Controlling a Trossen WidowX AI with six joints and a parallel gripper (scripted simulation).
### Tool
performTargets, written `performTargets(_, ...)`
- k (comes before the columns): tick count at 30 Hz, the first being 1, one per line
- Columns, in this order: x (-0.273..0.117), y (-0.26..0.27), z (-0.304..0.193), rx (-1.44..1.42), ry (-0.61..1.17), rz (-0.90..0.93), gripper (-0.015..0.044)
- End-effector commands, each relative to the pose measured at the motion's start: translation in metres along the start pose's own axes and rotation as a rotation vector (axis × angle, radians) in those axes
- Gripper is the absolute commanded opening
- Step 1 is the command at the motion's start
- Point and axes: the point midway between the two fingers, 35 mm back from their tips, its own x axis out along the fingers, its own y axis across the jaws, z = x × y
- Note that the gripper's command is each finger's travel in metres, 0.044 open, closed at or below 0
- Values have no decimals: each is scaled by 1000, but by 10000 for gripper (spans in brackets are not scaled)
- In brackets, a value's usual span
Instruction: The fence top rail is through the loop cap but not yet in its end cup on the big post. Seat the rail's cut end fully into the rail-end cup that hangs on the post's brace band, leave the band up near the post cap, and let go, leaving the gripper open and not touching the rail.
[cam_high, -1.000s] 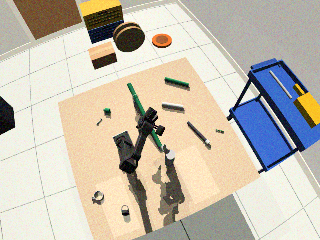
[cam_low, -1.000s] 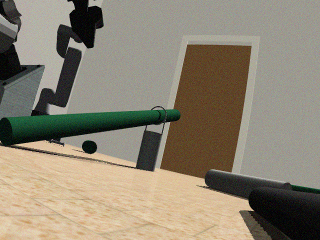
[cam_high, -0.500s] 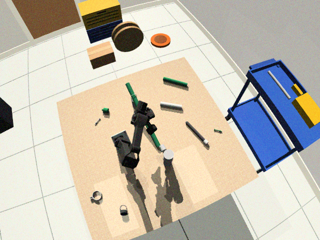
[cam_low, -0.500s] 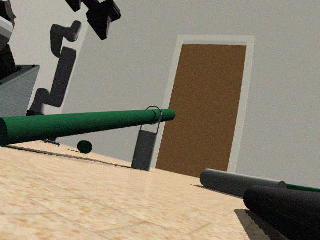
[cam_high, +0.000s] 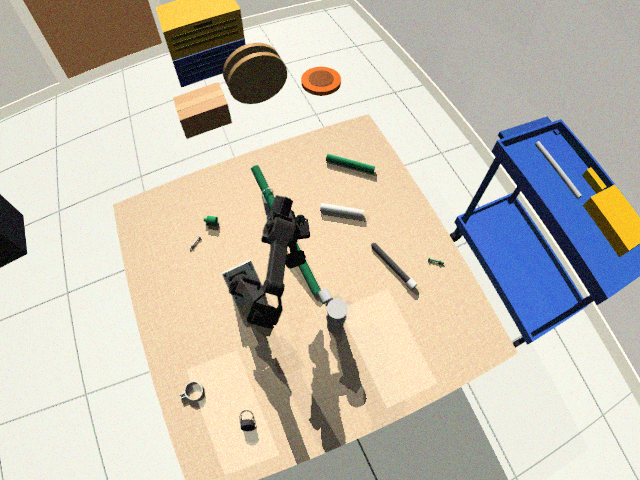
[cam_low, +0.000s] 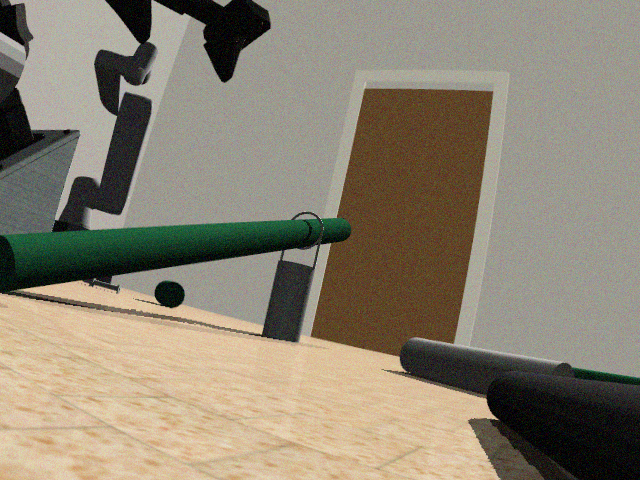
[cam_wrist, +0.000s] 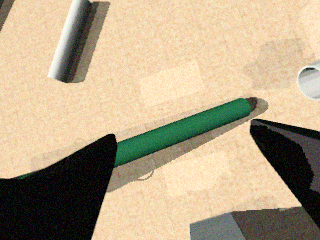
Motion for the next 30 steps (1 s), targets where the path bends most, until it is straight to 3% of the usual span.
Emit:
performTargets(1,24,5,-9,401,135,-76,440)
performTargets(10,67,11,-29,1233,308,-359,440)
performTargets(30,69,11,-30,1273,312,-377,440)
